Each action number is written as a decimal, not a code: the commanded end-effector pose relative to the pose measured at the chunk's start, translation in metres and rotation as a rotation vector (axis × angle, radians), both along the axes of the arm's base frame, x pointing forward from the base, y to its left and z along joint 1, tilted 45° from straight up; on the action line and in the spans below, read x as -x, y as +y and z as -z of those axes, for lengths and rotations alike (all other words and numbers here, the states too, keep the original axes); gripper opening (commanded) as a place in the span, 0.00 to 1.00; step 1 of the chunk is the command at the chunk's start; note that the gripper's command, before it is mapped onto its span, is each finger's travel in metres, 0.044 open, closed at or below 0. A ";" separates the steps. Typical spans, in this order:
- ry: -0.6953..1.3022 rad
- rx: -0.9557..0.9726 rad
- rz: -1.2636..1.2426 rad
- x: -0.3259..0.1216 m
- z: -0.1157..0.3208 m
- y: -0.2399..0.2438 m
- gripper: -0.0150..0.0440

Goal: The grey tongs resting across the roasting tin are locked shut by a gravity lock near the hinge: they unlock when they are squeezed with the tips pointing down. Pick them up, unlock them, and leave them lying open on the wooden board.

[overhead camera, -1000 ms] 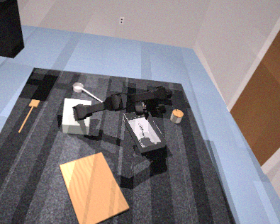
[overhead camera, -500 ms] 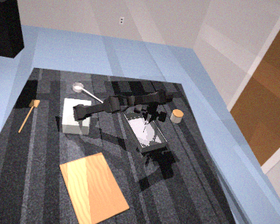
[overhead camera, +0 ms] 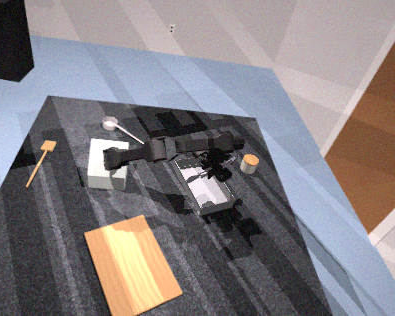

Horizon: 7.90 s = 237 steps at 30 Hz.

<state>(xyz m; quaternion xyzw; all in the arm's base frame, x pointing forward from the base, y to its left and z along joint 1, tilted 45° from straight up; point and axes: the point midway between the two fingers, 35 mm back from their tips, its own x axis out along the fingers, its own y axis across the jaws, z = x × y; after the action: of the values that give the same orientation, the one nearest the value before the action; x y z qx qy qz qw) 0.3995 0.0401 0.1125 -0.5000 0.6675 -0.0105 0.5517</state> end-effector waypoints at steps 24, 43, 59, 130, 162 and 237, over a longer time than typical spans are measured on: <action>-0.730 -0.111 0.769 0.011 -0.036 -0.037 0.00; -1.239 -0.189 1.300 0.021 -0.059 -0.063 0.00; -1.655 -0.253 1.725 0.032 -0.076 -0.083 0.00; -1.225 -0.160 1.251 0.225 -0.211 -0.242 0.00; -1.522 -0.231 0.954 0.200 -0.198 -0.257 0.00; -2.031 0.080 0.146 0.240 -0.190 -0.223 0.00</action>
<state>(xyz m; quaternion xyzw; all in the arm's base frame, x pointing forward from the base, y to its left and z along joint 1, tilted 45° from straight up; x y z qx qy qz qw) 0.1591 -0.1835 0.3010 -0.2274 -0.0855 -0.4877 0.8385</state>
